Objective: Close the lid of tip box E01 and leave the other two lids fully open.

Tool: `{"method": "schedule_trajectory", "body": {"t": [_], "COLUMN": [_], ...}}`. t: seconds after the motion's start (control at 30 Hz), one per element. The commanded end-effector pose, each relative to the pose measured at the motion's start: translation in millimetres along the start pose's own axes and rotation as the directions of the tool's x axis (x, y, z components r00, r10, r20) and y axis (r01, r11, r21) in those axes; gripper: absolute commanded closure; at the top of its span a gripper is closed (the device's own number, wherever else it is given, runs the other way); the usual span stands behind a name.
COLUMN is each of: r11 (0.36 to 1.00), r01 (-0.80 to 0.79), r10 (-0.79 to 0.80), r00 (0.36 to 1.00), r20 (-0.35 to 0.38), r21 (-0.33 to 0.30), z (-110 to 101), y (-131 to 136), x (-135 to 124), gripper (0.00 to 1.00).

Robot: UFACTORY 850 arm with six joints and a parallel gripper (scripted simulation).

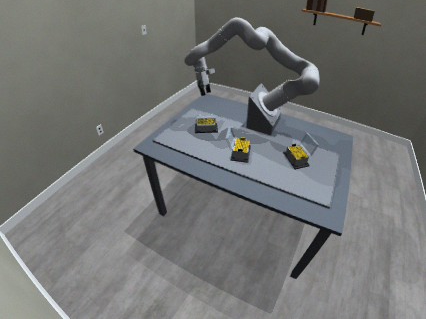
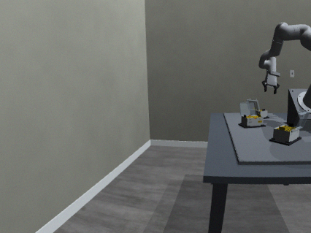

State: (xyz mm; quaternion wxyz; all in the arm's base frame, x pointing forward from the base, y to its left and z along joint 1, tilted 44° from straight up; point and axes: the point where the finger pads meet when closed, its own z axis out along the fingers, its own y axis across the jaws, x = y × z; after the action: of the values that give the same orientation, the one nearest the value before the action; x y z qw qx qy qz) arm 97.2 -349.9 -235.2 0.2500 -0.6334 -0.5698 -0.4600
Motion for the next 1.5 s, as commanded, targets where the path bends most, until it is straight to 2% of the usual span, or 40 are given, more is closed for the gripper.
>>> {"method": "schedule_trajectory", "body": {"t": [0.0,0.2,0.27,0.47,0.77,0.83,1.17,1.23,1.47], "r11": [0.989,0.943,0.943,0.861,0.681,0.681,0.426,0.426,0.426], "r01": [-0.138,-0.315,-0.315,-0.484,-0.706,-0.706,-0.883,-0.883,-0.883], "r10": [0.135,0.303,0.303,0.455,0.64,0.64,0.766,0.766,0.766], "r00": [0.99,0.946,0.946,0.871,0.703,0.703,0.467,0.467,0.467], "r20": [-0.046,-0.112,-0.112,-0.187,-0.309,-0.309,-0.442,-0.442,-0.442], "r21": [-0.051,-0.111,-0.111,-0.157,-0.196,-0.196,-0.195,-0.195,-0.195], "z": [-1.3,-1.3,-1.3,-1.4,-1.4,-1.4,-1.4,-1.4,22.0], "y": [0.3,0.3,0.3,0.3,0.2,0.2,0.1,0.1,-4.9], "x": [-0.5,-0.5,-0.5,-0.5,-0.6,-0.6,-0.5,-0.6,-8.1], "gripper": [0.0,0.0,0.0,0.0,0.0,0.0,0.0,0.0,0.0]}}
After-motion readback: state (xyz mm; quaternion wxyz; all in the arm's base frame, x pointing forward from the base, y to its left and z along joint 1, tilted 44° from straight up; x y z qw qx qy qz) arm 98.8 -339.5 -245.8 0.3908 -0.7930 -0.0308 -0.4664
